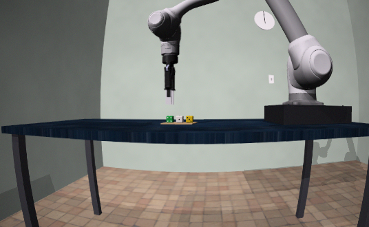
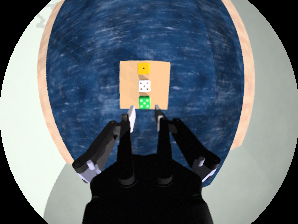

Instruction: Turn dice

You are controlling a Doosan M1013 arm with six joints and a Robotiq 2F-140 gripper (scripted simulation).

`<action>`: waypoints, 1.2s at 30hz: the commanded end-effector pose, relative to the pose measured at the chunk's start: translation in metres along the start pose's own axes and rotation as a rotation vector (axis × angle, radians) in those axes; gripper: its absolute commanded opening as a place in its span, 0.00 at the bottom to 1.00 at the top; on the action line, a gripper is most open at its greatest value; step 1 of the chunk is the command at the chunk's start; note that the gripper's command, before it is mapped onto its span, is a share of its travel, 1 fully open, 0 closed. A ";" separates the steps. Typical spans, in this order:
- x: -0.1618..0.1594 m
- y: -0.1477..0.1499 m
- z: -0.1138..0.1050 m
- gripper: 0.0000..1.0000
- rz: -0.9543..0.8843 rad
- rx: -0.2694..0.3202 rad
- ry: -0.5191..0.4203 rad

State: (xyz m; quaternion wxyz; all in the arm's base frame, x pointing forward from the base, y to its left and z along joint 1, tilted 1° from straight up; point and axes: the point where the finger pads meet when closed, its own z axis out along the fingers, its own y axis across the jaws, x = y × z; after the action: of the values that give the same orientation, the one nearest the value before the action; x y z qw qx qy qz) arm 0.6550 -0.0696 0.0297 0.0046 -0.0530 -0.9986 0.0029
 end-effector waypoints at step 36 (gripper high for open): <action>0.000 0.000 -0.024 1.00 0.000 0.000 0.000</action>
State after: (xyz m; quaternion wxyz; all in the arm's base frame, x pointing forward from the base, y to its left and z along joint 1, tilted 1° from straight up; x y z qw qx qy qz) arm 0.6551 -0.0695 0.0468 0.0048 -0.0530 -0.9986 0.0029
